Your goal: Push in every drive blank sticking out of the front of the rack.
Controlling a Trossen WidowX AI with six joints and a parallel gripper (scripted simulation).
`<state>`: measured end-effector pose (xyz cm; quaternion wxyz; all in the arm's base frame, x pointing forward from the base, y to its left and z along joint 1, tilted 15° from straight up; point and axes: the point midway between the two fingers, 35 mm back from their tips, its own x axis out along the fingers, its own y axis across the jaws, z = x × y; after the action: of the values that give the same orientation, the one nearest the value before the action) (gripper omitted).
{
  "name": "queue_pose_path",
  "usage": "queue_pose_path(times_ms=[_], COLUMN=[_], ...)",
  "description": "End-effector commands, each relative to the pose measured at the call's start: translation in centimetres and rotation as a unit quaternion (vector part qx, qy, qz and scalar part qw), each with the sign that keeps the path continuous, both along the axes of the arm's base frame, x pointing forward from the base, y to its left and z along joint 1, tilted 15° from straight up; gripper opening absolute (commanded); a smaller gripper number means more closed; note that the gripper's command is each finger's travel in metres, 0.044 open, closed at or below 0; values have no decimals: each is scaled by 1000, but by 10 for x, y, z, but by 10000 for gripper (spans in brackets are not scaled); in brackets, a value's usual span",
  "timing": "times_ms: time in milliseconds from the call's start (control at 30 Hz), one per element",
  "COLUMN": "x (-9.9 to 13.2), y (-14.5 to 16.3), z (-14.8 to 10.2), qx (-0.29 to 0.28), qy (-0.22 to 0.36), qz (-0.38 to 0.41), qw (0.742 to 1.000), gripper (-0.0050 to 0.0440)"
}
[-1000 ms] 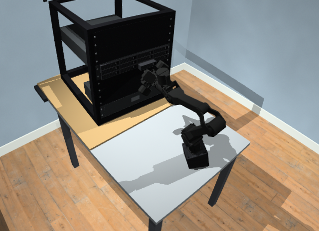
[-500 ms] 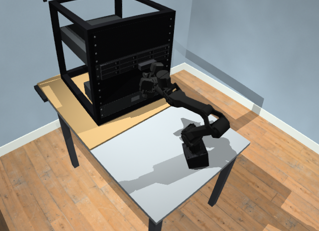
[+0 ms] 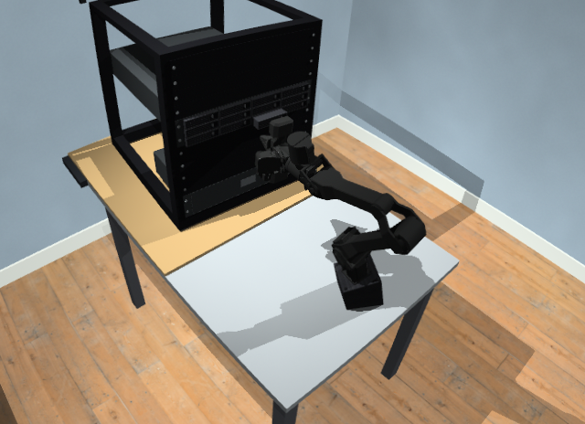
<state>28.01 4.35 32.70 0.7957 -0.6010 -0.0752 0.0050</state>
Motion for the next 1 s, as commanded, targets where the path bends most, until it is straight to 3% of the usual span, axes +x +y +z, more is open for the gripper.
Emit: queue_pose_path(times_ms=[0,733,967], x=[-3,-3,7], y=[1,1,2], z=[0,0,1], qx=[-14,-18,-19], qy=[-3,-4,-4], qz=[-1,-1,-1], qw=[1000,1000,1000], gripper=[-50,-50,-50])
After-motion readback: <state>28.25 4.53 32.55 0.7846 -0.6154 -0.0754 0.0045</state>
